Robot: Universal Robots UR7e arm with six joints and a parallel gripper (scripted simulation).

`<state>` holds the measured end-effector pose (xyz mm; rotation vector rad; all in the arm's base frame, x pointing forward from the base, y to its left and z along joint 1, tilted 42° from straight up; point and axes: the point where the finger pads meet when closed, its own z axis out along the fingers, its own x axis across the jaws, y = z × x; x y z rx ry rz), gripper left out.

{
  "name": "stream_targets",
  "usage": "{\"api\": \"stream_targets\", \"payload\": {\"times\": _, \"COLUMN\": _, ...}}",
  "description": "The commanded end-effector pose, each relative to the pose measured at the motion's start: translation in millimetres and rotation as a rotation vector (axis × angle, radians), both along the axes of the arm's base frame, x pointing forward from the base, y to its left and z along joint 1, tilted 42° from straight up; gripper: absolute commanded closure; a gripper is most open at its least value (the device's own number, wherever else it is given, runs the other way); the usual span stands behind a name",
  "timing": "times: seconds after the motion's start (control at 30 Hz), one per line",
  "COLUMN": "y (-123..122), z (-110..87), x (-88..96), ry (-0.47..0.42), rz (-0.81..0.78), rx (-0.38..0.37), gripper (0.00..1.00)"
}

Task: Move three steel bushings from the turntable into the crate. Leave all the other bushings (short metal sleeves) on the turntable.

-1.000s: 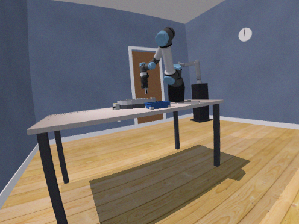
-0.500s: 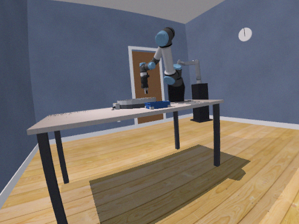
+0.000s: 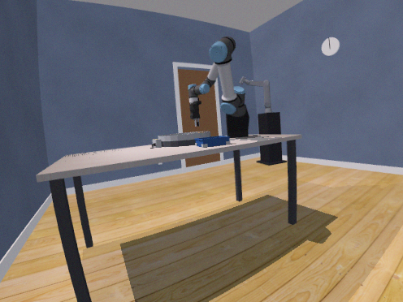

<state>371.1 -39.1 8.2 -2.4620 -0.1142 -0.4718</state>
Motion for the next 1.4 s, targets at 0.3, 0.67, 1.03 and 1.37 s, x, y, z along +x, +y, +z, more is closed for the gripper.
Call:
{"api": "stream_targets", "payload": {"times": 0.3, "y": -0.4, "z": 0.1, "x": 0.2, "ry": -0.001, "rz": 0.000, "rx": -0.001, "gripper": 0.58}}
{"api": "stream_targets", "payload": {"times": 0.67, "y": -0.4, "z": 0.1, "x": 0.2, "ry": -0.001, "rz": 0.000, "rx": -0.001, "gripper": 0.60}}
{"api": "stream_targets", "payload": {"times": 1.03, "y": -0.4, "z": 0.1, "x": 0.2, "ry": -0.001, "rz": 0.000, "rx": -0.001, "gripper": 0.60}}
{"api": "stream_targets", "payload": {"times": 1.37, "y": -0.4, "z": 0.1, "x": 0.2, "ry": -0.001, "rz": 0.000, "rx": -0.001, "gripper": 0.60}}
